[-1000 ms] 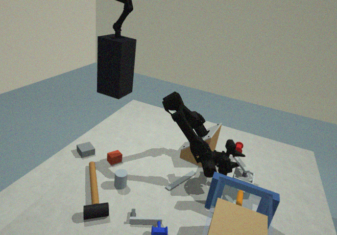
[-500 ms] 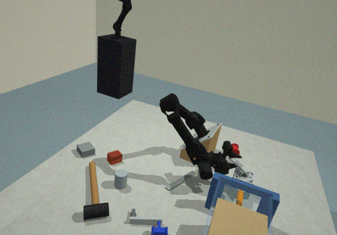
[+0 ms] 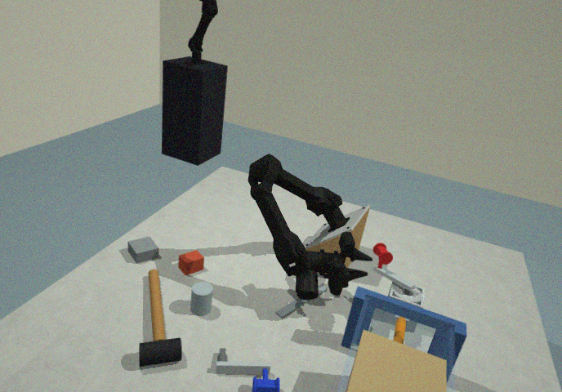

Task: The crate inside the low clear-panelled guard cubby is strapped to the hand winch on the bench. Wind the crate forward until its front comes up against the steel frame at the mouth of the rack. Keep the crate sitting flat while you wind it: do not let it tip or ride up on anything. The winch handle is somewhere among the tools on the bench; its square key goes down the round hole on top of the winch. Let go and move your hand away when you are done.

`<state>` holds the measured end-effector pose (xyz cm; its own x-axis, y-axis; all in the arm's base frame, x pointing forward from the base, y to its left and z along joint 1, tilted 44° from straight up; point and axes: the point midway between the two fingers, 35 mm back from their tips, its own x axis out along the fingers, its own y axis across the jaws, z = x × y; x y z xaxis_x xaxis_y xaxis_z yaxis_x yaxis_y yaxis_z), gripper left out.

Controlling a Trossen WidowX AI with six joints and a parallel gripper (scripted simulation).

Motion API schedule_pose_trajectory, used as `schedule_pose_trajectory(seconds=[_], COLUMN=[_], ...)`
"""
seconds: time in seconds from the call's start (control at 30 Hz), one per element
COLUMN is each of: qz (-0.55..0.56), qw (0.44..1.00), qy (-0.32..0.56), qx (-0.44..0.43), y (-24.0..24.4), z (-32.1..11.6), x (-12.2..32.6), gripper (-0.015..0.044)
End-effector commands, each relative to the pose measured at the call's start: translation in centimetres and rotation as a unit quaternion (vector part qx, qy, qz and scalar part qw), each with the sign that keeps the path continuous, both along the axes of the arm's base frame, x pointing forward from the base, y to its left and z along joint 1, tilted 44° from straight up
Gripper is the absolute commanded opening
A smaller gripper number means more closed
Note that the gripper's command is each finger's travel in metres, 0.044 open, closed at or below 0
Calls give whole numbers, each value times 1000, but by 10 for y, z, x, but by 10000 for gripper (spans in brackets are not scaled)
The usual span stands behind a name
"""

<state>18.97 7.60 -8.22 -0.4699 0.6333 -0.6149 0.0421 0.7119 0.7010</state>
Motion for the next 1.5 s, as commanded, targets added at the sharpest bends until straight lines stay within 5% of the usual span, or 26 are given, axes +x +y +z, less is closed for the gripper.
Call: schedule_pose_trajectory(seconds=[0.0, 0.27, 1.03, 1.27, 1.47], qz=[2, -2, 6, 203, 371], qw=[1000, 1000, 1000, 964, 869], qy=[-4, -3, -6, -2, -59], qx=[-1, 2, -3, -173, -323], y=[8, 70, 68, 93, 118], z=[11, 71, 68, 42, 28], x=[5, 5, 6, -13, -25], gripper=[240, 240, 266, 440, 440])
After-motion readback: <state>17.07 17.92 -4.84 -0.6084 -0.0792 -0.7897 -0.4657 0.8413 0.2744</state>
